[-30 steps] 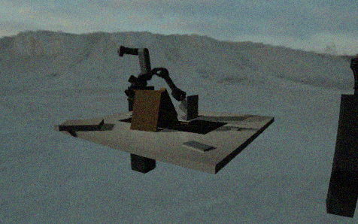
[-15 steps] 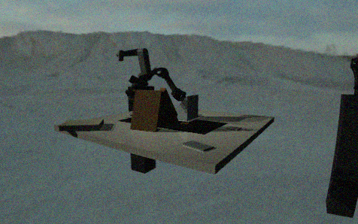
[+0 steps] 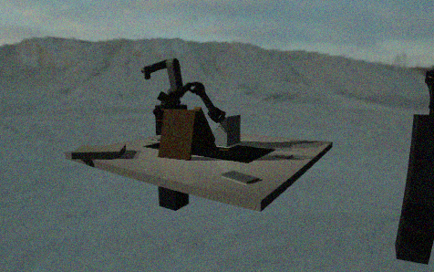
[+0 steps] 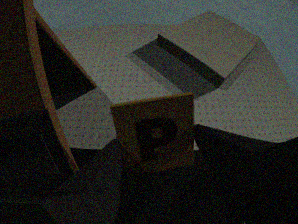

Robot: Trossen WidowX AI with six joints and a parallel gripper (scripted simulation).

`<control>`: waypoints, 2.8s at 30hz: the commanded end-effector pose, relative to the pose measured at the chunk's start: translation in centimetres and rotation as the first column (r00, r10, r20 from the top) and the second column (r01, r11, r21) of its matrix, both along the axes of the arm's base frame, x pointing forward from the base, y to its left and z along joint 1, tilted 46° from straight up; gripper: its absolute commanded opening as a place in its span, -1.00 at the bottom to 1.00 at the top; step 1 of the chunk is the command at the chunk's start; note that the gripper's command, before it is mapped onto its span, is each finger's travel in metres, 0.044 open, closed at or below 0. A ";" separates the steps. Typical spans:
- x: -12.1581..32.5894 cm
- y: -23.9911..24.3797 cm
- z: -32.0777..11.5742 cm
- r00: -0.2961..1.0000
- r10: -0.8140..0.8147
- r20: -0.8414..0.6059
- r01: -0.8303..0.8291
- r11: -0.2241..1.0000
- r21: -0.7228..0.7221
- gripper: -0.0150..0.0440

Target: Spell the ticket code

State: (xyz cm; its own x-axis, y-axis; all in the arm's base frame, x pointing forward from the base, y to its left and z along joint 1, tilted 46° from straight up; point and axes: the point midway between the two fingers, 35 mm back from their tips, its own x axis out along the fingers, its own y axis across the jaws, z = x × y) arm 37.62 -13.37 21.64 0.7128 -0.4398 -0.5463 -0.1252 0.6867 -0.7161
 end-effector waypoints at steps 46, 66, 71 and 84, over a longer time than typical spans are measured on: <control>-0.5 1.7 -2.2 1.000 -0.004 -0.009 0.004 1.000 0.004 -0.49; -0.6 2.3 -3.0 1.000 -0.004 -0.010 0.004 1.000 0.004 -0.49; -0.6 2.5 -3.1 1.000 -0.004 -0.010 0.004 1.000 0.004 -0.49; -0.7 3.0 -3.6 1.000 -0.004 -0.010 0.004 1.000 0.005 -0.49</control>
State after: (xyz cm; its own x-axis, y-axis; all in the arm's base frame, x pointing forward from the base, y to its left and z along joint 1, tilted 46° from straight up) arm 37.13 -10.48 18.53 0.7116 -0.4380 -0.5494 -0.1267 0.6891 -0.7135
